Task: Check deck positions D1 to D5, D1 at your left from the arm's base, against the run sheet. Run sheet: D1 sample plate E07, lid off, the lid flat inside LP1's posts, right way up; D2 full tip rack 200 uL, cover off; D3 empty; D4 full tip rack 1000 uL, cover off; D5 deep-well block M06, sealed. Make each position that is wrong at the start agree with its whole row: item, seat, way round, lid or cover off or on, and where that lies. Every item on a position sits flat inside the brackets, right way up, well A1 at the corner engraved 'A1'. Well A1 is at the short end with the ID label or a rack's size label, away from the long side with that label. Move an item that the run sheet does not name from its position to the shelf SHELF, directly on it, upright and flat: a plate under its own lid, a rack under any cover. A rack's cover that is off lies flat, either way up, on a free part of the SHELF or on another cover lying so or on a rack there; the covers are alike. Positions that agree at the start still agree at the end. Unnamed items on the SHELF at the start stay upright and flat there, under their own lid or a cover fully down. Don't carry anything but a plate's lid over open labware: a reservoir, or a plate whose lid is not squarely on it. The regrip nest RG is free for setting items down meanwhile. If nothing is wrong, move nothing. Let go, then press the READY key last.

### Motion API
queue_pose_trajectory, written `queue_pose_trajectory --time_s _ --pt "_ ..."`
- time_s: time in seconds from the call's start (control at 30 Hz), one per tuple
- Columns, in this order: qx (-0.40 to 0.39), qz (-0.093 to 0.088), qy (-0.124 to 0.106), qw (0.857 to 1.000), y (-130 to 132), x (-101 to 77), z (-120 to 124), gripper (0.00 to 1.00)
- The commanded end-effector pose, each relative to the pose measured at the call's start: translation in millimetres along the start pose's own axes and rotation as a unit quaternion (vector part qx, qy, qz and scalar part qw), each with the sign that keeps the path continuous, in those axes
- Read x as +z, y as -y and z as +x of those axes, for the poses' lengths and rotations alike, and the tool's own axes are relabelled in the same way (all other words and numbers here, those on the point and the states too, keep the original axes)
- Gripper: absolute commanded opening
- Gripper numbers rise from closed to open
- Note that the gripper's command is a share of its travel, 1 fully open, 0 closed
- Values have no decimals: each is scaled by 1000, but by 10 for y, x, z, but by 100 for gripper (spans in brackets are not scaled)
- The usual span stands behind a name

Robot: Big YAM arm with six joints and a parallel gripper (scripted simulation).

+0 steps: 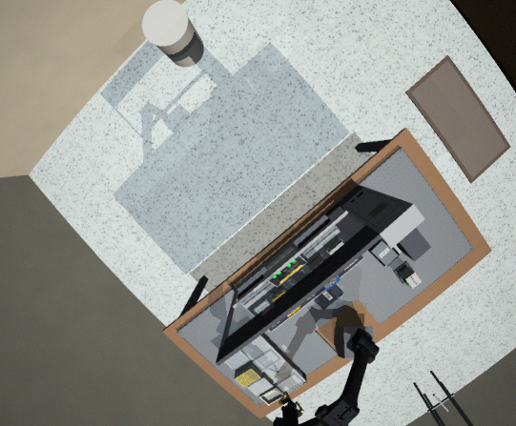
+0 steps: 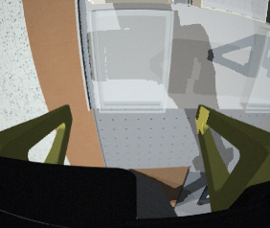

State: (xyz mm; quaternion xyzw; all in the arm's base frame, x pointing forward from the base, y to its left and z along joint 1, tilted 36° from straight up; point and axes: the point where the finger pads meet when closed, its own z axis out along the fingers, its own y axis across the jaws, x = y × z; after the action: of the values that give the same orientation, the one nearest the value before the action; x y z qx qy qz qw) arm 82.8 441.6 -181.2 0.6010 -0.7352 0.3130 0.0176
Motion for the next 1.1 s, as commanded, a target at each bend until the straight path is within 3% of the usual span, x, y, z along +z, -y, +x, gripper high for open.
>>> queue_pose_trajectory --time_s 0.0,0.67,0.73,0.83,1.07 --pt "12 -8 51 999 -40 -526 -270 100" --pt "11 -8 51 999 -38 -837 -245 100" --pt "8 -6 44 999 -71 -782 -236 100" --pt "11 -8 52 999 -38 -923 -237 100" --pt "8 -7 49 999 -96 -802 -272 100"
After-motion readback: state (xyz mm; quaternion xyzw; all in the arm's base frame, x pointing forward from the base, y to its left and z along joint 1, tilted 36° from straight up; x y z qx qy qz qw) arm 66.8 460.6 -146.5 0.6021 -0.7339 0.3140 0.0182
